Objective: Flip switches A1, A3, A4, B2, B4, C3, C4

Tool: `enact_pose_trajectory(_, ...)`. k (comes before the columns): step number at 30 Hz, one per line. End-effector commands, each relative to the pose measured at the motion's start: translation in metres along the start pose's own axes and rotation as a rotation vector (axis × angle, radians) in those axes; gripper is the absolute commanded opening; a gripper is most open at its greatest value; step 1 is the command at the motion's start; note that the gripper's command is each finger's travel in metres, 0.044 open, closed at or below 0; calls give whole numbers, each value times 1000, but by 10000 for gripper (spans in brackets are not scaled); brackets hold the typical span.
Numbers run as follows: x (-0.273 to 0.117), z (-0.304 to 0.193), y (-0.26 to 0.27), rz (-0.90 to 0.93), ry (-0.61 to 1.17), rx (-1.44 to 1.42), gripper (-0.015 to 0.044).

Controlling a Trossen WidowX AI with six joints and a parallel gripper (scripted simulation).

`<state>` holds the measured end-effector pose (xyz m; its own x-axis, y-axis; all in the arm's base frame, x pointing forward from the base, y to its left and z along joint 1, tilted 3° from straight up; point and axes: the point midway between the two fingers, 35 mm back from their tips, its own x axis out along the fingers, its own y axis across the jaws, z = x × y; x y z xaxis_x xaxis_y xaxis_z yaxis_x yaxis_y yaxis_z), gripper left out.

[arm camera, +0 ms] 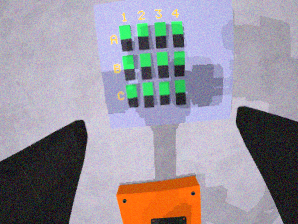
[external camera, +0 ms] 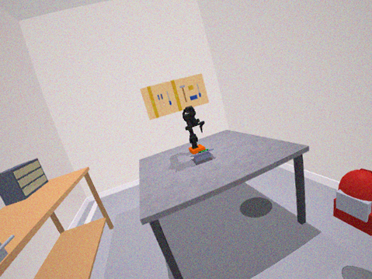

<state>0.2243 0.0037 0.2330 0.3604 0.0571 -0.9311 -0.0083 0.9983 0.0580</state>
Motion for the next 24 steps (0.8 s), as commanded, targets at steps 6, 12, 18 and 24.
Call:
enact_pose_trajectory(6,75,38,21,-15,2,-9,242)
enact_pose_trajectory(12,99,45,30,-20,1,-12,85)
enact_pose_trajectory(18,131,46,29,-20,24,-11,0)
enact_pose_trajectory(24,134,46,29,-20,26,-11,0)
